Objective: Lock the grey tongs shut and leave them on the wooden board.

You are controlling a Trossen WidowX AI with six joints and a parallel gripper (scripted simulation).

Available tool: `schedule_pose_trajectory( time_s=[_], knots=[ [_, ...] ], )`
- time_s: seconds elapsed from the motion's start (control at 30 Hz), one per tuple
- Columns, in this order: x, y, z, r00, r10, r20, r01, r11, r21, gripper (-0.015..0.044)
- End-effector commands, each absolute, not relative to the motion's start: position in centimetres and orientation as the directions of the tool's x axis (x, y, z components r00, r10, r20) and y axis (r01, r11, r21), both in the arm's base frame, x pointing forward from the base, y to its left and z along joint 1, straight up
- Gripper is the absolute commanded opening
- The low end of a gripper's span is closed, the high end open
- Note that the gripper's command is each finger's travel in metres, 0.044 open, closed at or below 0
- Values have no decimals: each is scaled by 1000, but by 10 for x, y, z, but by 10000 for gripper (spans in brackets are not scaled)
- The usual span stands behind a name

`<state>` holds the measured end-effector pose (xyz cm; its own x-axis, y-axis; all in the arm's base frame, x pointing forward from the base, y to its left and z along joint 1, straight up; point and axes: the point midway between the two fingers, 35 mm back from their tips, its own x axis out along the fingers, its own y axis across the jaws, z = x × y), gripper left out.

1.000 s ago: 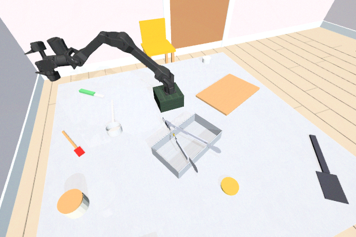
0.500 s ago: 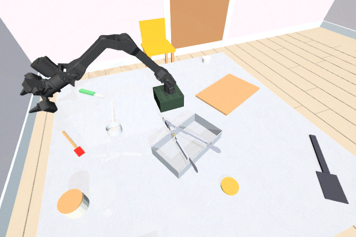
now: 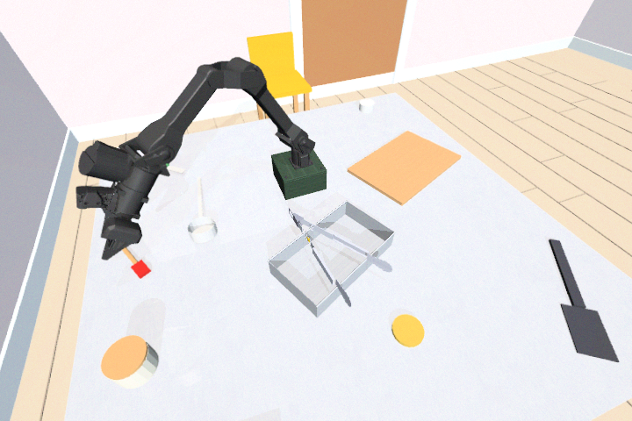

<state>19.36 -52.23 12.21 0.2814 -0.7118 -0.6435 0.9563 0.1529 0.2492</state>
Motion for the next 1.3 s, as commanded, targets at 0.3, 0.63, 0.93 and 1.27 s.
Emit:
schedule_pose_trajectory(
  time_s=[0.3,0.63,0.93,1.27],
  knots=[
    [311,-368,99,353,-407,-842,809,-320,493,440],
    [343,-245,88,282,-196,-939,660,-671,338,440],
    [336,-139,86,137,-56,-989,457,-882,113,440],
    [317,-83,88,27,-10,-1000,283,-959,17,440]
  ],
)
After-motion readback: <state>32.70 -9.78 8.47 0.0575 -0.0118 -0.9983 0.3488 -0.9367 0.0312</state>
